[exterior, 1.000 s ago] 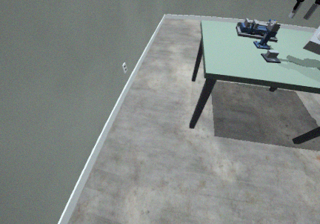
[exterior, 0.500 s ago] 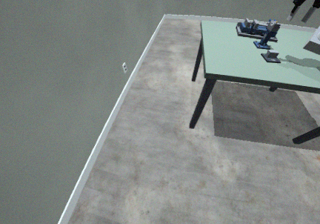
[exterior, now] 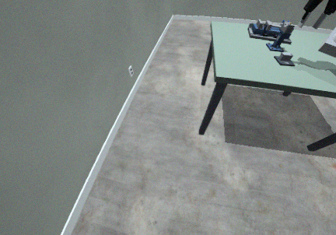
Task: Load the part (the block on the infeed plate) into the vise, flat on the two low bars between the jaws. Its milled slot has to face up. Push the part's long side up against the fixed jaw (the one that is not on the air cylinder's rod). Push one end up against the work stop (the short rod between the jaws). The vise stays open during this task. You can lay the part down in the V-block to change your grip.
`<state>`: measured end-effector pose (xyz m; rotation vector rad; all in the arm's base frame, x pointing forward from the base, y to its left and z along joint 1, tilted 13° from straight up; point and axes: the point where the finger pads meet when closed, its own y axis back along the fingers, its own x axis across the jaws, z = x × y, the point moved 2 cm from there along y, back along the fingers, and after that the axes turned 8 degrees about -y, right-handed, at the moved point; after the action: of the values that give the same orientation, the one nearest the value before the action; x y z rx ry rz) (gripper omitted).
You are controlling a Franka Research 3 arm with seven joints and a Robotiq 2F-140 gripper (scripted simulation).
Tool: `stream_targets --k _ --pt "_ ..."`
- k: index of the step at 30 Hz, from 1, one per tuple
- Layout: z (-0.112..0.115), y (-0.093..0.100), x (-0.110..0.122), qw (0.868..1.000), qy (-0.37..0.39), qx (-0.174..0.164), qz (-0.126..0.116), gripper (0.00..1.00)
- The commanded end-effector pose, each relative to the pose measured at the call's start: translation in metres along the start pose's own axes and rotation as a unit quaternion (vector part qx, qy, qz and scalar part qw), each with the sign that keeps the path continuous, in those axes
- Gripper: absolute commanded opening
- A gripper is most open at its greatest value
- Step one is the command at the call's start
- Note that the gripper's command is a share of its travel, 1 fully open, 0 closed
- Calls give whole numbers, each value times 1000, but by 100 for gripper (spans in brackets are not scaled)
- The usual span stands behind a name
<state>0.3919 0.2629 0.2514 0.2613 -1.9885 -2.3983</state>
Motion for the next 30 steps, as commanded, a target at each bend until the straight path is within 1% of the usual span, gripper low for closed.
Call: stream_targets --k 1,7,9,24,26,30 --pt "2 -9 -3 1000 -1 -2 -6 51" --pt "2 -24 -3 1000 -1 -2 -6 51" --pt "2 -24 -3 1000 -1 -2 -6 51" --pt "2 -64 -4 1000 -1 -2 -6 51" --pt "2 -64 -4 1000 -1 -2 -6 51" --pt "2 -74 -4 1000 -1 -2 -6 51"
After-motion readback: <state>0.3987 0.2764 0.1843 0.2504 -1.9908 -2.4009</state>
